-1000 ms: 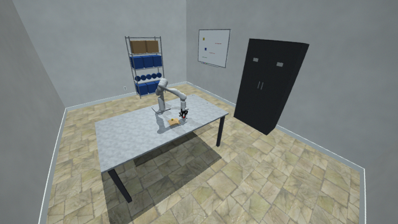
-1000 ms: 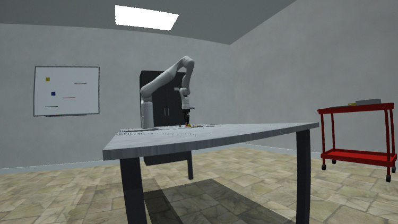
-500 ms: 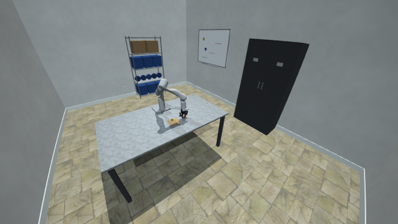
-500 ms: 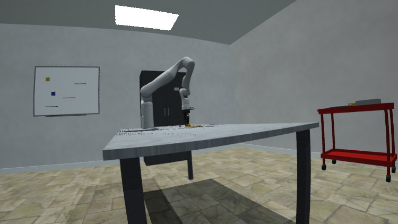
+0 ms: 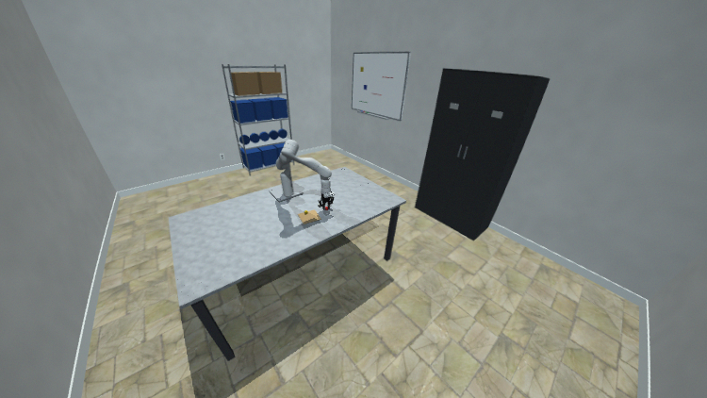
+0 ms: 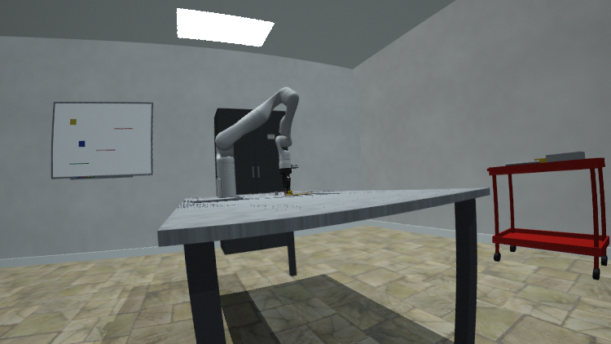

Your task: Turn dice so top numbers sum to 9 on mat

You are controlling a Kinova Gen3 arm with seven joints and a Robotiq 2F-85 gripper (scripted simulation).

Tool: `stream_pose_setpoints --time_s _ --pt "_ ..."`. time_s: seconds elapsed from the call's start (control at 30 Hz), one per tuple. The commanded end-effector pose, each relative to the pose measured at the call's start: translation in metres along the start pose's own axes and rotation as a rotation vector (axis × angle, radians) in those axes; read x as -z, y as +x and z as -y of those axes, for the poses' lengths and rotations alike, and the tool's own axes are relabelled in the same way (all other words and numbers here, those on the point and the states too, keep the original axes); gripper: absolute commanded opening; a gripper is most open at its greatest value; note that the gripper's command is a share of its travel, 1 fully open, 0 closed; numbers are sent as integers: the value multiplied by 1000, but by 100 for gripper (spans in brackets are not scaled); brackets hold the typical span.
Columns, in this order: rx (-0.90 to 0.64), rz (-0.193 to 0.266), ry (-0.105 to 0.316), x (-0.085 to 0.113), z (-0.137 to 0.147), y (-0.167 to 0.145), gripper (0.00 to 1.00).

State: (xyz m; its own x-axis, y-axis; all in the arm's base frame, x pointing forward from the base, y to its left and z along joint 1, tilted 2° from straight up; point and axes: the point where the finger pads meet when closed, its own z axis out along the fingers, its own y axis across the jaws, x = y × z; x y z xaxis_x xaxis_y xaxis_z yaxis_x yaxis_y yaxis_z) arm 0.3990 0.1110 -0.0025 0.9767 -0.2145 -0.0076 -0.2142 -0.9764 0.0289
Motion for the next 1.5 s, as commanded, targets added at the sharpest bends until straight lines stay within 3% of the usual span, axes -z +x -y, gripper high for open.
stream_pose_setpoints --time_s 0.0,0.4,0.43,1.47 --pt "0 -2 1 1 0 0 35" --pt "0 -2 1 1 0 0 35" --pt "0 -2 1 1 0 0 15" --pt "0 -2 1 1 0 0 15"
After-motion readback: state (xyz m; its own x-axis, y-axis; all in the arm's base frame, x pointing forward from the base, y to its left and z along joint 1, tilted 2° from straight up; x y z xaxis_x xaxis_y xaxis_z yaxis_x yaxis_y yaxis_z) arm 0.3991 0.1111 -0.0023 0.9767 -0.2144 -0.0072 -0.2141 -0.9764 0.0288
